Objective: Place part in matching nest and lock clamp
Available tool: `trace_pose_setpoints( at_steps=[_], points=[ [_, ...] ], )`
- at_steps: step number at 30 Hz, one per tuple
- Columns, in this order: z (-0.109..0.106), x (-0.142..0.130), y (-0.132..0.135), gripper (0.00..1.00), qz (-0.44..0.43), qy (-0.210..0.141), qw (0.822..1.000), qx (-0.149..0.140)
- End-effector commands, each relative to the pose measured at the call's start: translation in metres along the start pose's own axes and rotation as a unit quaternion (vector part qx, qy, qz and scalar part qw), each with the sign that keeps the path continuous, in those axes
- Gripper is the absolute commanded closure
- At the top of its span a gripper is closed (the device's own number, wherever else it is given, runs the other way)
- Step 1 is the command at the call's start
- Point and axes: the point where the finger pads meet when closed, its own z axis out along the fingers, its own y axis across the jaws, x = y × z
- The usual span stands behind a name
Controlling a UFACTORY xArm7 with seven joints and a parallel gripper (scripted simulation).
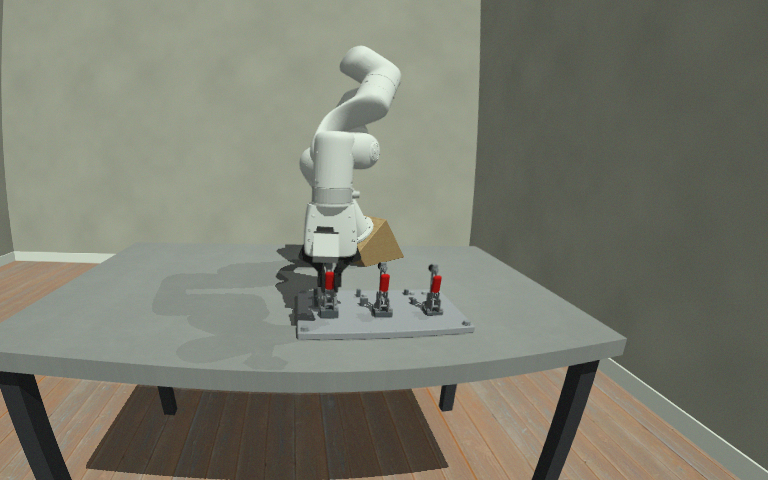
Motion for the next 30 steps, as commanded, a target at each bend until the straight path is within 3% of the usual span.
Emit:
trace_pose_setpoints(
  at_steps=[1, 30],
  points=[
    [-0.0010, 0.0013, -0.0001, 1.00, 0.000, 0.002, 1.000, 0.000],
    [-0.0012, 0.0037, -0.0002, 1.00, 0.000, 0.002, 1.000, 0.000]
  ],
)
